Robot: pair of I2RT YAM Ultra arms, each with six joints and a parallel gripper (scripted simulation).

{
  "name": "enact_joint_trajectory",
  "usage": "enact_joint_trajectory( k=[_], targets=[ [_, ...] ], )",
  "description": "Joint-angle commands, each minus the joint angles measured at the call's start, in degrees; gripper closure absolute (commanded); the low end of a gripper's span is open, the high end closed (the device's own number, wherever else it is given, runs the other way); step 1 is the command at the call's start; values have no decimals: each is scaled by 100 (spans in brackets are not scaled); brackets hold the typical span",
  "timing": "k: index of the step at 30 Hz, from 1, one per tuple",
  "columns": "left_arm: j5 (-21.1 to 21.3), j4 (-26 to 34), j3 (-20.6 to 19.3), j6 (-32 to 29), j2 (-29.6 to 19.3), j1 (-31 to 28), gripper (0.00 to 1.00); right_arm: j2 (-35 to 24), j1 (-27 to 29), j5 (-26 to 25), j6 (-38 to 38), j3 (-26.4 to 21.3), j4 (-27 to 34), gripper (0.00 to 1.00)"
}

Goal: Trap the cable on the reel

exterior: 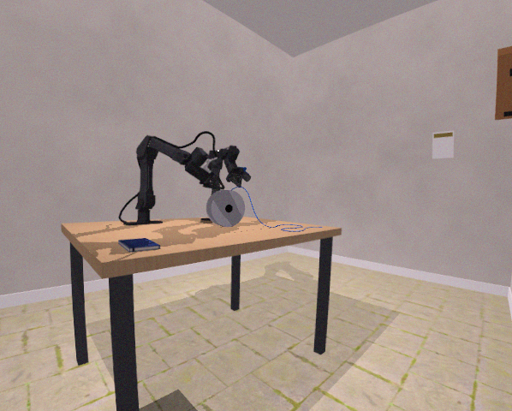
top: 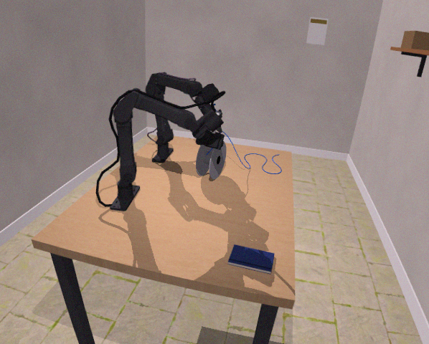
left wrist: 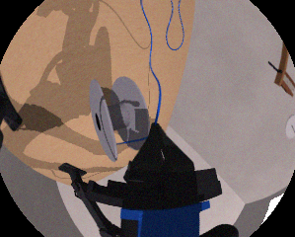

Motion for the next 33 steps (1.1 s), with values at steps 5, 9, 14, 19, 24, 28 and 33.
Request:
enact_joint_trajectory(
  k=[5, 9, 14, 19, 24, 28, 33],
  targets=[
    [-121, 142, -121, 51, -196, -12, 100, -103, 36, -73, 19, -23, 6, 25],
    [-121, 138, -174, 52, -188, -14, 100, -99, 18, -75, 5, -11, -10, 25],
    [-121, 213, -242, 51, -241, -20, 100, -94, -12, -78, -18, 15, -40, 25],
    [-122, 214, -239, 50, -230, -27, 100, -87, -43, -80, -41, 40, -68, 25],
    [-122, 207, -274, 49, -251, -30, 100, -83, -61, -82, -40, 55, -72, 25],
    [-122, 180, -228, 47, -215, -36, 100, -77, -85, -84, -50, 75, -75, 25],
    [-123, 190, -207, 41, -249, -43, 100, -88, -39, -84, -39, 78, -78, 25]
  ],
)
